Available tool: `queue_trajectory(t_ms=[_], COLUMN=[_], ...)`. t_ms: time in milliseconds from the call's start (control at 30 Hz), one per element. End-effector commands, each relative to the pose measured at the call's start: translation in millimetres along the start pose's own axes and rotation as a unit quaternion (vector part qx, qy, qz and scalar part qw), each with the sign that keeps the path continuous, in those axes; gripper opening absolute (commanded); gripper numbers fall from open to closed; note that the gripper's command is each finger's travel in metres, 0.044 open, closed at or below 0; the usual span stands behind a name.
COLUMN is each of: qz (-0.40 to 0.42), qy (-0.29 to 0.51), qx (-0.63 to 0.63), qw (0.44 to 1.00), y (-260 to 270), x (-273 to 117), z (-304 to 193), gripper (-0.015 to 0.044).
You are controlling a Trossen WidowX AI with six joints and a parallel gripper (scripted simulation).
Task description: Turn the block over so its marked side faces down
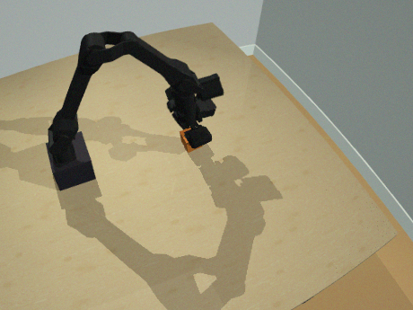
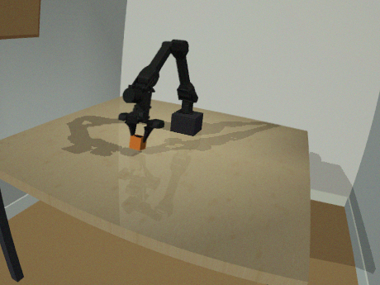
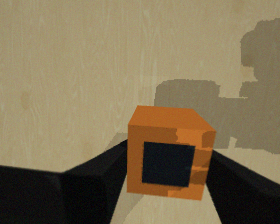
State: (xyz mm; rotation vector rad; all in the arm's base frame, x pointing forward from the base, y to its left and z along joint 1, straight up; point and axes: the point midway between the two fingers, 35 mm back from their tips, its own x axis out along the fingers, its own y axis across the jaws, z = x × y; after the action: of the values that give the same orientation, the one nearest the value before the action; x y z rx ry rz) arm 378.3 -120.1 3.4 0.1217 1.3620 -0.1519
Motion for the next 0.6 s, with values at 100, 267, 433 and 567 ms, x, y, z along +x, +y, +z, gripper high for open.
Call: queue_trajectory(t_ms=[100, 267, 433, 567], qz=[0.002, 0.002, 0.002, 0.001], qy=[-0.051, -0.088, -0.124, -0.154], qx=[-0.001, -0.002, -0.002, -0.003], qw=[0.999, 0.996, 0.992, 0.988], y=[0.4, 0.5, 0.7, 1.0], x=[-0.6, -0.6, -1.7, -3.4], z=[-0.7, -2.0, -4.1, -6.4], gripper=[0.0000, 0.0000, 0.0000, 0.0000])
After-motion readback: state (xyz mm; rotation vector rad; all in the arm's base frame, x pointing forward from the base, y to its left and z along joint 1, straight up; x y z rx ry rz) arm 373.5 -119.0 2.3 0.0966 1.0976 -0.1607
